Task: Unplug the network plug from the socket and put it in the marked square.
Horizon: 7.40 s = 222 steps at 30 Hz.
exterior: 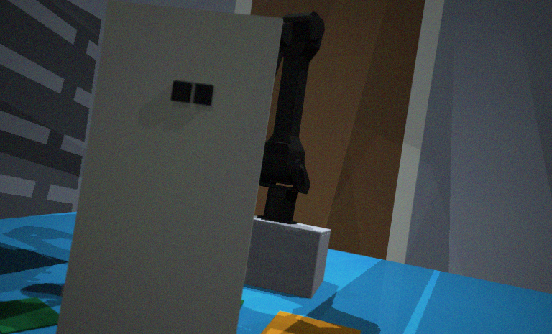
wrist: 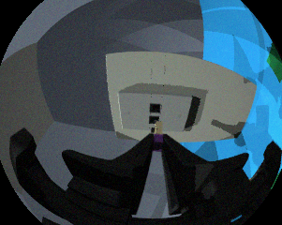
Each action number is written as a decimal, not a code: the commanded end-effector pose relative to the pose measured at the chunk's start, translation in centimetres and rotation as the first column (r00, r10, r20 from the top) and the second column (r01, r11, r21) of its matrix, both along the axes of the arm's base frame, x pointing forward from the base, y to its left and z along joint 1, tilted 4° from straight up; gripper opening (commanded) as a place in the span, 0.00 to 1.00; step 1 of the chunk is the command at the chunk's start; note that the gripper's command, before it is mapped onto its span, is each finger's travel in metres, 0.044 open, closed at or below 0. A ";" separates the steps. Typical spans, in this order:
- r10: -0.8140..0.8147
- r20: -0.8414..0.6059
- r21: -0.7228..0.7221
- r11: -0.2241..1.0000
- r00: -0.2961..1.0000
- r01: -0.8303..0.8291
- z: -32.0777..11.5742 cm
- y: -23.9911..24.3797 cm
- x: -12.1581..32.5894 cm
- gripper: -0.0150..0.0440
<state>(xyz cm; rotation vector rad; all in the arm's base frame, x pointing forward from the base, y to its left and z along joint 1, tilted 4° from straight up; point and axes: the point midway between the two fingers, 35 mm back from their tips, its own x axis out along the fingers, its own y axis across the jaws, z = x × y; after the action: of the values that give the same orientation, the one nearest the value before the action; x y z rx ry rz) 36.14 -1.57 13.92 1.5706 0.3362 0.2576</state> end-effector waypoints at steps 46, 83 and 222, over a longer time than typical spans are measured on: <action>0.013 -0.064 0.014 1.000 0.998 -0.012 4.6 1.2 -2.1 0.25; 0.073 -0.549 -0.052 0.991 0.832 -0.122 -7.8 11.2 -6.2 0.25; -0.015 -0.771 -0.270 0.914 0.637 -0.305 -21.3 14.5 -14.3 0.52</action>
<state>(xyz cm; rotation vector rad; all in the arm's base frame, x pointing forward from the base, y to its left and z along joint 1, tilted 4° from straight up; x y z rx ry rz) 21.91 12.93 -7.32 1.1839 1.1253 -0.3691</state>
